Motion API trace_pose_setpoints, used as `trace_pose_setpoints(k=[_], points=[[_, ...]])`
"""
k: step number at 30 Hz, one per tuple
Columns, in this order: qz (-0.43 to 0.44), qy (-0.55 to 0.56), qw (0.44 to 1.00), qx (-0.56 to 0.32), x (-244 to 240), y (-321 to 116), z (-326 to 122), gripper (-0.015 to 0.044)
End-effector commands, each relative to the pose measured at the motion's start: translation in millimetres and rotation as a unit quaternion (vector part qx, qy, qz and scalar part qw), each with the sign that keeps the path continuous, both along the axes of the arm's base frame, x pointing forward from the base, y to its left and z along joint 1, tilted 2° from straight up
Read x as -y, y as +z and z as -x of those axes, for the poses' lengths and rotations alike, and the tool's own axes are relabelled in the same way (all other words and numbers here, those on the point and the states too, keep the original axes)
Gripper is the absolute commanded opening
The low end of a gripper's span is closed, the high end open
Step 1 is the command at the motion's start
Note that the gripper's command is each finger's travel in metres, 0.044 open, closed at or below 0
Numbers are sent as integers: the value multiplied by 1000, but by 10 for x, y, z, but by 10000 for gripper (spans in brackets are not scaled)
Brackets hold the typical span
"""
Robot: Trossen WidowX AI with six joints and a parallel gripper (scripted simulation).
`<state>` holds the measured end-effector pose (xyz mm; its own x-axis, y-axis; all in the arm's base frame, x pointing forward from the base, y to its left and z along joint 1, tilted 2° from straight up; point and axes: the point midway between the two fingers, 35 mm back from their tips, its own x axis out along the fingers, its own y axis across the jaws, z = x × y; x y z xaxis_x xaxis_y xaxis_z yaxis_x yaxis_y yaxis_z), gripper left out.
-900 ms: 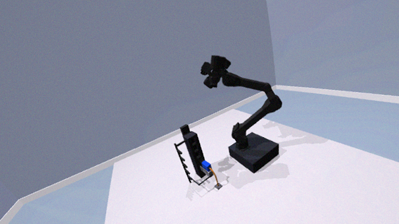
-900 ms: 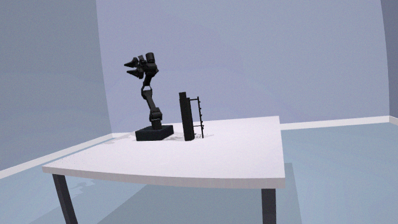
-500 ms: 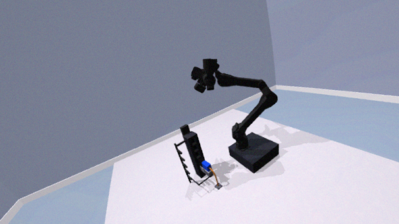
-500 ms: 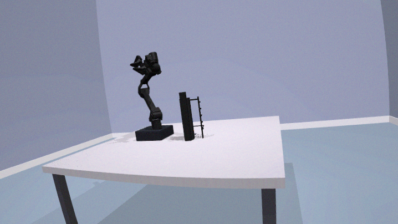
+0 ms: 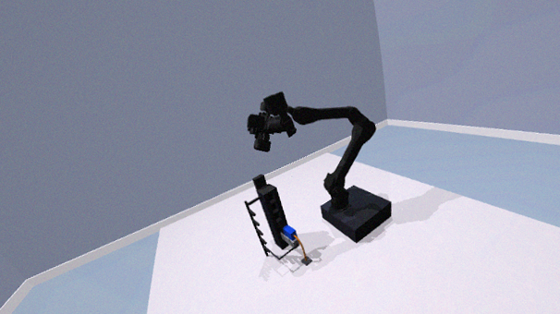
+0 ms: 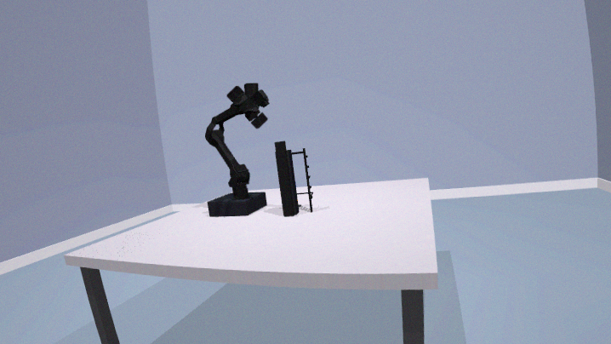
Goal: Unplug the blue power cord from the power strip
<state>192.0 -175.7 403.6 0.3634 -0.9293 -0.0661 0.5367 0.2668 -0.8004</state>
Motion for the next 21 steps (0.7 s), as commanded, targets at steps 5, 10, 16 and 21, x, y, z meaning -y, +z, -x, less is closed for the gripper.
trace_pose_setpoints(k=[5, 10, 16, 21], points=[[-60, 187, 977, -81, -560, -488, -757, 160], [-105, 298, 938, -141, -1065, -861, -1081, 160], [-136, 411, 869, -240, -1702, -1349, -1240, 160], [-142, 512, 767, -360, -2355, -1882, -1156, 160]])
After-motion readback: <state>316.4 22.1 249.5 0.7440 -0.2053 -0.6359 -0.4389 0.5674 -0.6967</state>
